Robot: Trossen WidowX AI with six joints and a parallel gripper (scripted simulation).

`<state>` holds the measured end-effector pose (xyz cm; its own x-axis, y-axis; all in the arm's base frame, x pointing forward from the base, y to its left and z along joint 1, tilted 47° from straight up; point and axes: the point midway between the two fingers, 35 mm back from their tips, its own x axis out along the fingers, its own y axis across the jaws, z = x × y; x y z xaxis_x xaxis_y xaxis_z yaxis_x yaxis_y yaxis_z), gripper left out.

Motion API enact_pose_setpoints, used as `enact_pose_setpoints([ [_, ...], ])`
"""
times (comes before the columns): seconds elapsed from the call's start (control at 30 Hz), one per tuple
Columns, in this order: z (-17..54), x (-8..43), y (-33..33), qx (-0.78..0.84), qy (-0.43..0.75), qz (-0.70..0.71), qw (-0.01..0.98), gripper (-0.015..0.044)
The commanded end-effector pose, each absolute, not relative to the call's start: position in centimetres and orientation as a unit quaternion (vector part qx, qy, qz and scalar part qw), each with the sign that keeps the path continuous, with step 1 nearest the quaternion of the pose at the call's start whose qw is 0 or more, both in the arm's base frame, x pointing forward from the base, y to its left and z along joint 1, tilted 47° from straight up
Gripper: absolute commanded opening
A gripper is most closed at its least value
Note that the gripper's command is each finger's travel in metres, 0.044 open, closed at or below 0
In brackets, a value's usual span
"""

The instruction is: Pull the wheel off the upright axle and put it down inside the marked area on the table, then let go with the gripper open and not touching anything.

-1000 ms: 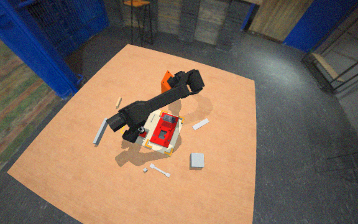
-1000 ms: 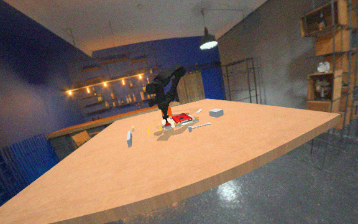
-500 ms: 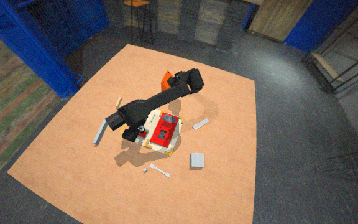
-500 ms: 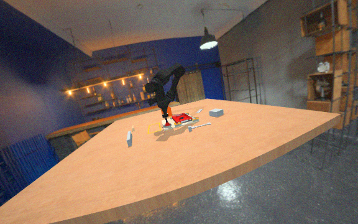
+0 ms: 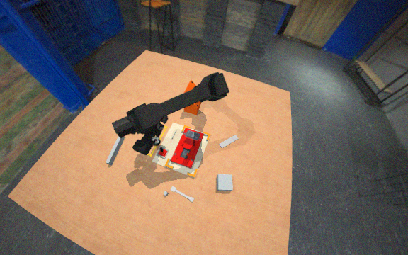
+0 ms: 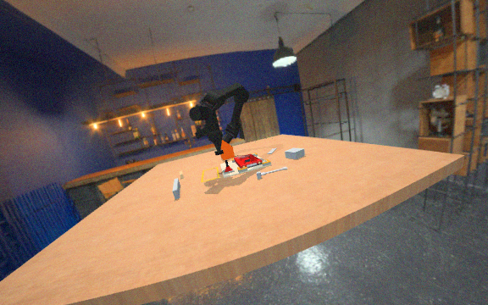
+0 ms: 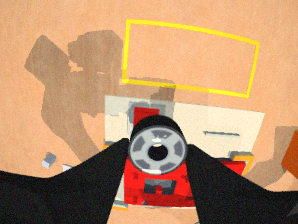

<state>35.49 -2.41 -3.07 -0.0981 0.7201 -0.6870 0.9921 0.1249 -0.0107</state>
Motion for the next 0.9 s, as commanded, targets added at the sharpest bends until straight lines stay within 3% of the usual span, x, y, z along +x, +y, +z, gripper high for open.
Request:
enact_pose_setpoints([
  [0.0, -4.4, 34.5, -3.9, 0.611, 0.699, -0.253, 0.272, 0.0],
  [0.4, -7.7, 31.6, -8.0, 0.61, 0.699, -0.252, 0.275, 0.0],
  [0.87, -9.4, 31.3, -6.4, 0.61, 0.699, -0.251, 0.275, 0.0],
])
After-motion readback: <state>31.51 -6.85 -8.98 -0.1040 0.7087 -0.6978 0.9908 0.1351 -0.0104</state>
